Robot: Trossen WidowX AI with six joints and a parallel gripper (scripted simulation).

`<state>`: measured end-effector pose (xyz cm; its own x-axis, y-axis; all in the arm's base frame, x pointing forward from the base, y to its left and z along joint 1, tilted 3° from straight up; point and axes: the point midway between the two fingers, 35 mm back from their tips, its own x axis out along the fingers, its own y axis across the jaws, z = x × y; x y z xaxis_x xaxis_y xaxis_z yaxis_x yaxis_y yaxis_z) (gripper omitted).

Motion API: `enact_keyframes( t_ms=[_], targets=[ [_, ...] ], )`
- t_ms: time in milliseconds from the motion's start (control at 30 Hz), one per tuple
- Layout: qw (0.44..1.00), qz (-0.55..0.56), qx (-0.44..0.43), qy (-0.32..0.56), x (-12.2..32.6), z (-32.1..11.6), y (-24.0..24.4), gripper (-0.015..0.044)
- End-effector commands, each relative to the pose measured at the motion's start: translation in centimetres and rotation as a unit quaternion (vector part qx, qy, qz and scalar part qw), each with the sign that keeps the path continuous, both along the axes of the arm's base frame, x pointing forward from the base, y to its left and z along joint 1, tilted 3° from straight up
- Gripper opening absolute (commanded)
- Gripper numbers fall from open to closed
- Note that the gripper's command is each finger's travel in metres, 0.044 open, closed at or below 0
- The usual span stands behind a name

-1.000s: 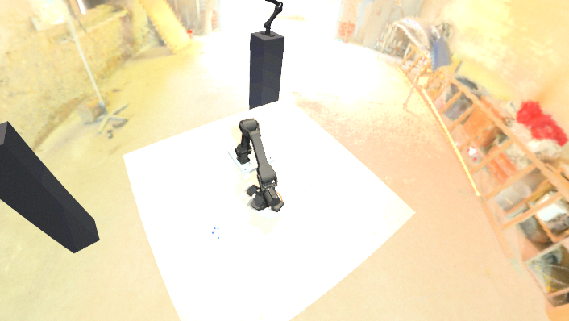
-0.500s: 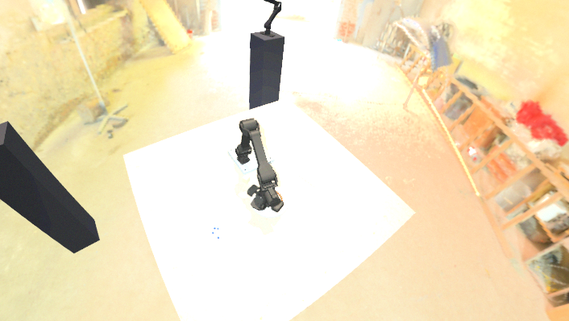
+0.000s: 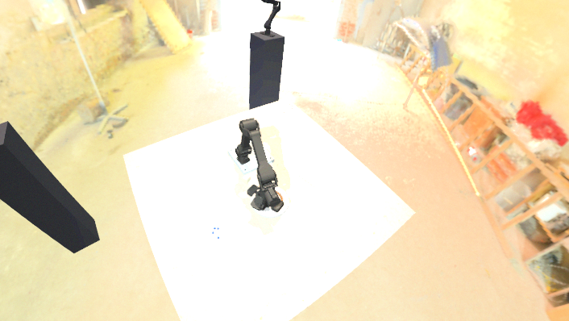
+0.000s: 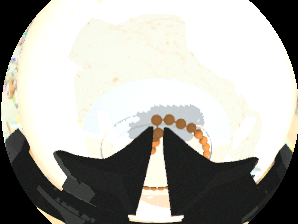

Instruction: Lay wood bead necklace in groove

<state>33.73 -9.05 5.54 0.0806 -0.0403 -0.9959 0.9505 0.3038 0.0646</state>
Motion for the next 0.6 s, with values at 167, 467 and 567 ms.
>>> enact_keyframes(
  t_ms=[167, 467, 567],
  targets=[
    [1.0, -0.003, 0.002, 0.001, -0.1, 0.6, 0.1, 0.0],
    [1.0, -0.003, 0.002, 0.0, 1.5, 0.8, -0.4, 0.0],
    [1.0, -0.003, 0.002, 0.0, 1.6, 0.8, -0.4, 0.0]
  ],
)
